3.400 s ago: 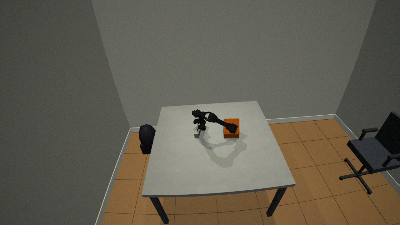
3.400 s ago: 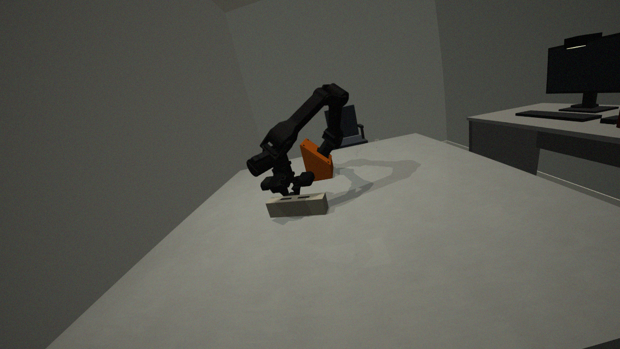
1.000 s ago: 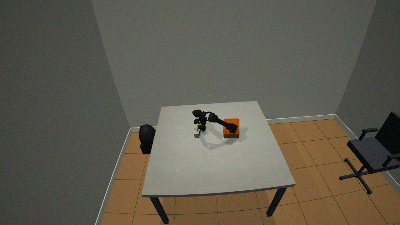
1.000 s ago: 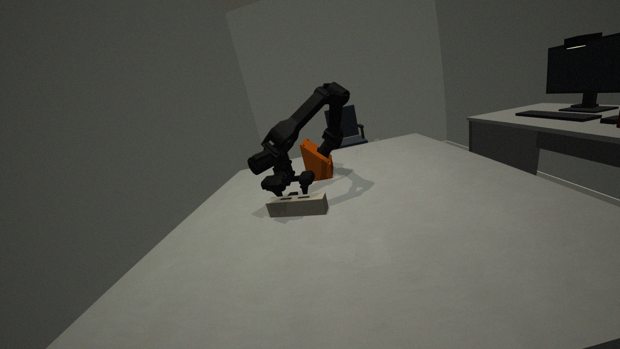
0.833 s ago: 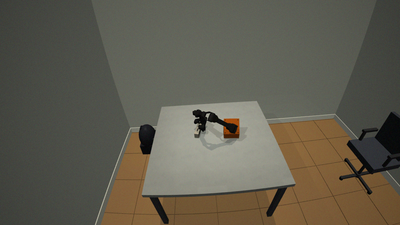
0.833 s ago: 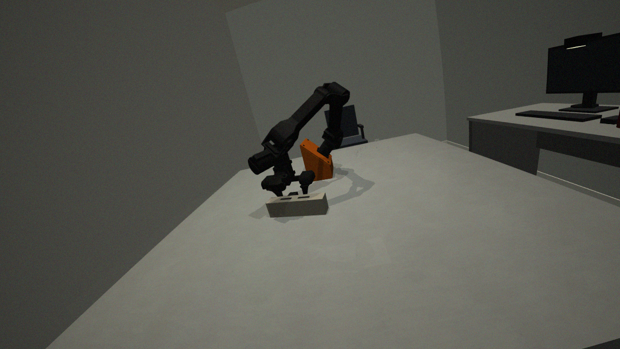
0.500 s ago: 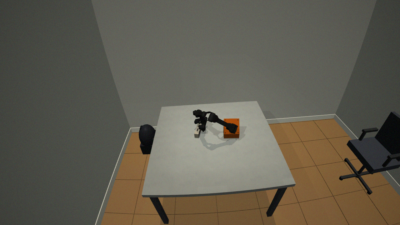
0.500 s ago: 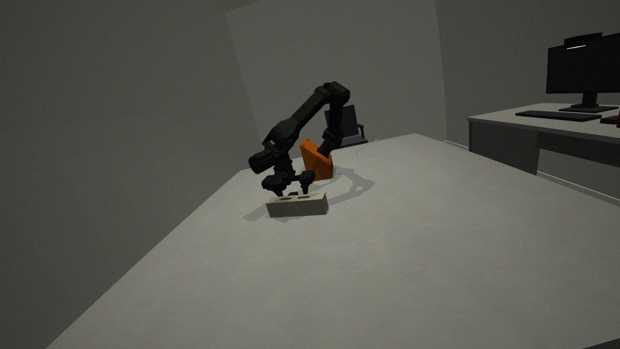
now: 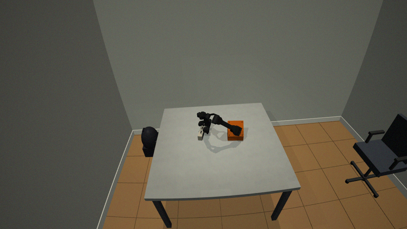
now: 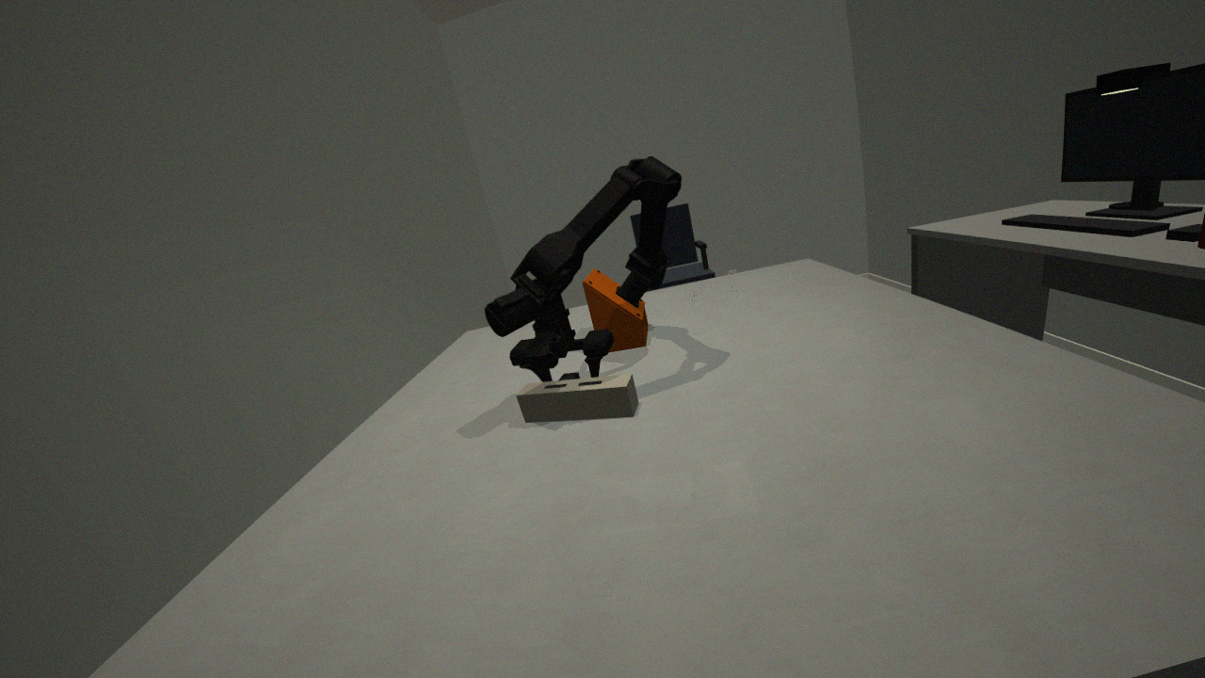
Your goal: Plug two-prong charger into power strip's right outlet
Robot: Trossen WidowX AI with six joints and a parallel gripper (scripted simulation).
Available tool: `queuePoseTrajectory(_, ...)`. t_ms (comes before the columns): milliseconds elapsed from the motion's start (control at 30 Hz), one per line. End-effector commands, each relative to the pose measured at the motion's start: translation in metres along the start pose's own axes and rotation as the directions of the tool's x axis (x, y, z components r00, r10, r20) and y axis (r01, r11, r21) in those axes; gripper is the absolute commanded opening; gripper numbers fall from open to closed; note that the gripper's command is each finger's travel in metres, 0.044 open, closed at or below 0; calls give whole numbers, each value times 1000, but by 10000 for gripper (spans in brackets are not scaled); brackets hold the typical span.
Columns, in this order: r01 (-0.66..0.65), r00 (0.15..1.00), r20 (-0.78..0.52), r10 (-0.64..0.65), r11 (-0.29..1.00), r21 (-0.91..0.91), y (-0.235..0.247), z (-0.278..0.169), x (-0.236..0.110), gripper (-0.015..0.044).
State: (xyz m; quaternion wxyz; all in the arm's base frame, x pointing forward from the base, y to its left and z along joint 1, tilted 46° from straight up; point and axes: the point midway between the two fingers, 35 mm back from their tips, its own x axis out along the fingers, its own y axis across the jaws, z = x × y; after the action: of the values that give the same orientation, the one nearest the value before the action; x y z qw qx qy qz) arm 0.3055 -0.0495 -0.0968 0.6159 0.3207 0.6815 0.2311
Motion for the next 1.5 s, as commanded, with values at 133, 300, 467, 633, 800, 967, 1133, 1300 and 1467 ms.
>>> queuePoseTrajectory(133, -2, 1000, 0, 2, 1000, 0, 0, -10, 1, 440)
queuePoseTrajectory(300, -2, 1000, 0, 2, 1000, 0, -1, -16, 1, 440)
queuePoseTrajectory(467, -2, 1000, 0, 2, 1000, 1, -1, -21, 1, 440)
queuePoseTrajectory(633, -2, 1000, -1, 2, 1000, 1, -1, -27, 2, 440)
queuePoseTrajectory(800, -2, 1000, -1, 2, 1000, 1, -1, -32, 2, 440)
queuePoseTrajectory(967, -2, 1000, -1, 2, 1000, 1, -1, -38, 3, 440)
queuePoseTrajectory(1133, -2, 1000, -1, 2, 1000, 1, -1, -44, 3, 440)
queuePoseTrajectory(1300, -3, 1000, -2, 3, 1000, 2, -1, -49, 4, 440)
queuePoseTrajectory(1467, -3, 1000, -2, 3, 1000, 2, -1, -55, 4, 440)
